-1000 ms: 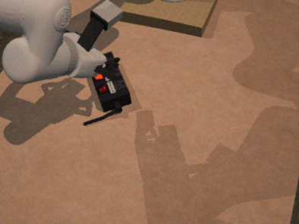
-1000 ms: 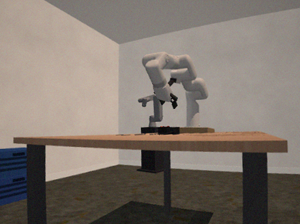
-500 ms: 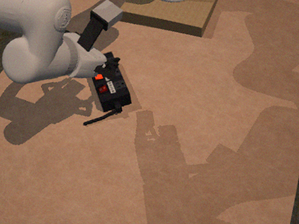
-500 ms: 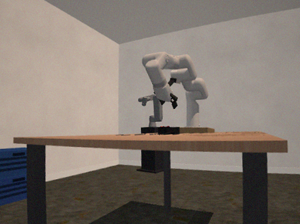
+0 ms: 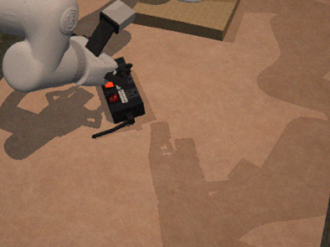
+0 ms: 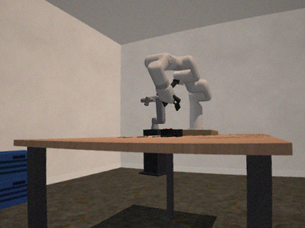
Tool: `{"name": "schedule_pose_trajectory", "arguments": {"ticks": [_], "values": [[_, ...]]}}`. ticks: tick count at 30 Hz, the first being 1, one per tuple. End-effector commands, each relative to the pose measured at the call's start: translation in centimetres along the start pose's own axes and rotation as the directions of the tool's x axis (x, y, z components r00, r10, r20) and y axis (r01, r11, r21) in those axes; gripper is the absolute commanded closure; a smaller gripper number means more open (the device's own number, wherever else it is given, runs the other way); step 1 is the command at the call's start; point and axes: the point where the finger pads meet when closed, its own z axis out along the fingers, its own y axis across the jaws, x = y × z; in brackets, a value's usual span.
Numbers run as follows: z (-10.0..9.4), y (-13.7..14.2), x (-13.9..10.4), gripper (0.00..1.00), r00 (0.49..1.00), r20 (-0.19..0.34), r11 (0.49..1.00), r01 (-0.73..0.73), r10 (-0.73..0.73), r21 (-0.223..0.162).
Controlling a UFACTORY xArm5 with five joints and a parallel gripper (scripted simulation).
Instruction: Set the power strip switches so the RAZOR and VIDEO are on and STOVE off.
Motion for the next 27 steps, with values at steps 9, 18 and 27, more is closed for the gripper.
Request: {"name": "schedule_pose_trajectory", "arguments": {"ticks": [9, 18, 27], "values": [[-0.2, 0.0, 0.1, 0.00, 1.000, 0.004, 1.000, 0.000, 0.000, -0.002], [-0.8, -0.2, -0.7, 0.00, 0.996, 0.081, 0.998, 0.046, -0.043, -0.038], [-1.7, -0.7, -1.5, 0.00, 0.970, 0.216, 0.989, 0.127, -0.107, -0.081]]}}
